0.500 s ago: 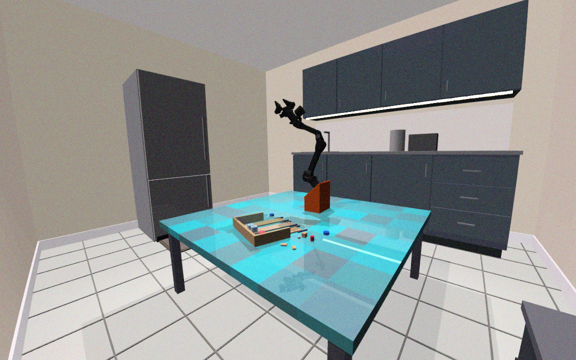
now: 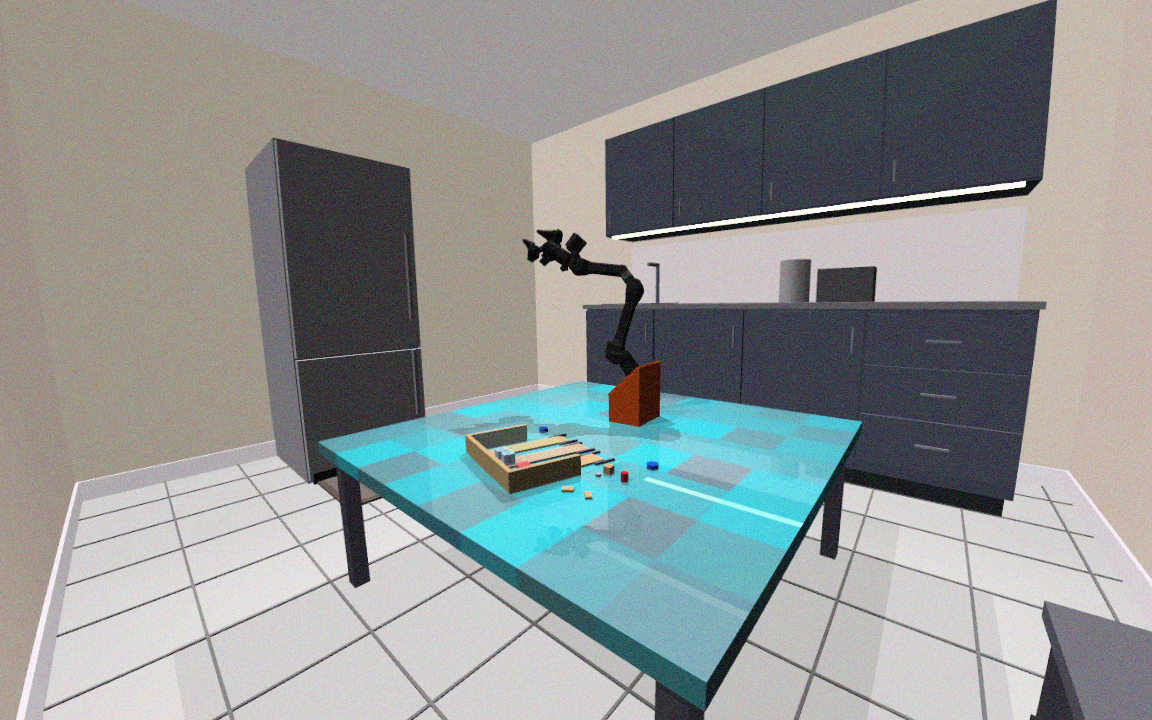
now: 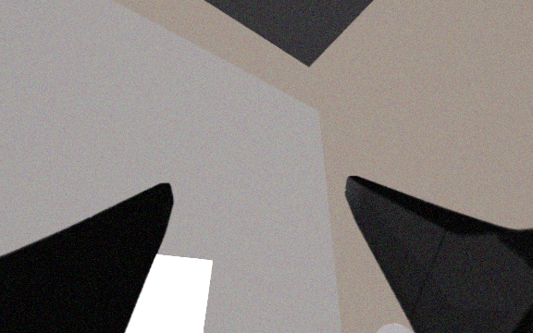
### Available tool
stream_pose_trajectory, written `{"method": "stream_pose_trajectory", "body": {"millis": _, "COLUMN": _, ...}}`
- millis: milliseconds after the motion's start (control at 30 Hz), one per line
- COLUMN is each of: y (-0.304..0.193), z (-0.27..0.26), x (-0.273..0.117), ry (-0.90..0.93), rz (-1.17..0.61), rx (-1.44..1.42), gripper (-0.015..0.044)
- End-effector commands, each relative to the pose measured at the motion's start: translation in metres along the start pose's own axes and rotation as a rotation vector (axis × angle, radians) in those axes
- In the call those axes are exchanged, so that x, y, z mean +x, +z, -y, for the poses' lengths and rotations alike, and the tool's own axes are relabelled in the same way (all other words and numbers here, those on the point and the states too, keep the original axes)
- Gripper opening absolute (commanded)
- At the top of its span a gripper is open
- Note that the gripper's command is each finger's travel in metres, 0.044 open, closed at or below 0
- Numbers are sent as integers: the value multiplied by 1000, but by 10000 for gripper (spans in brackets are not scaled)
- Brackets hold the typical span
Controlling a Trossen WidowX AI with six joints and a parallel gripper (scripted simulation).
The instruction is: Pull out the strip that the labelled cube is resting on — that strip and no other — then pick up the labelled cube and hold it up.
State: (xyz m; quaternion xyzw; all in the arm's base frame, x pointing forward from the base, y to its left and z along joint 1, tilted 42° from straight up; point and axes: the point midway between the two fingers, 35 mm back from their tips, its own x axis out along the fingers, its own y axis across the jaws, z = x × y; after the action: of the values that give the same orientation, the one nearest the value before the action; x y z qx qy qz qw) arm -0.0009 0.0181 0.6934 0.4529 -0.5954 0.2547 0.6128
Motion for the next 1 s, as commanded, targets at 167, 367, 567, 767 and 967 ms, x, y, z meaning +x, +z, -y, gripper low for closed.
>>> {"method": "stream_pose_trajectory", "body": {"millis": 167, "y": 57, "z": 85, "x": 1, "ry": -167, "rz": 109, "rx": -105, "gripper": 400}}
{"method": "stream_pose_trajectory", "body": {"millis": 367, "y": 88, "z": 182, "x": -17, "ry": -372, "rz": 154, "rx": -238, "gripper": 400}}
{"method": "stream_pose_trajectory", "body": {"millis": 567, "y": 89, "z": 281, "x": -60, "ry": -627, "rz": 104, "rx": -394, "gripper": 400}}
{"method": "stream_pose_trajectory", "body": {"millis": 767, "y": 76, "z": 339, "x": -101, "ry": -799, "rz": 11, "rx": -506, "gripper": 400}}
{"method": "stream_pose_trajectory", "body": {"millis": 967, "y": 37, "z": 394, "x": -151, "ry": -928, "rz": -159, "rx": -560, "gripper": 400}}
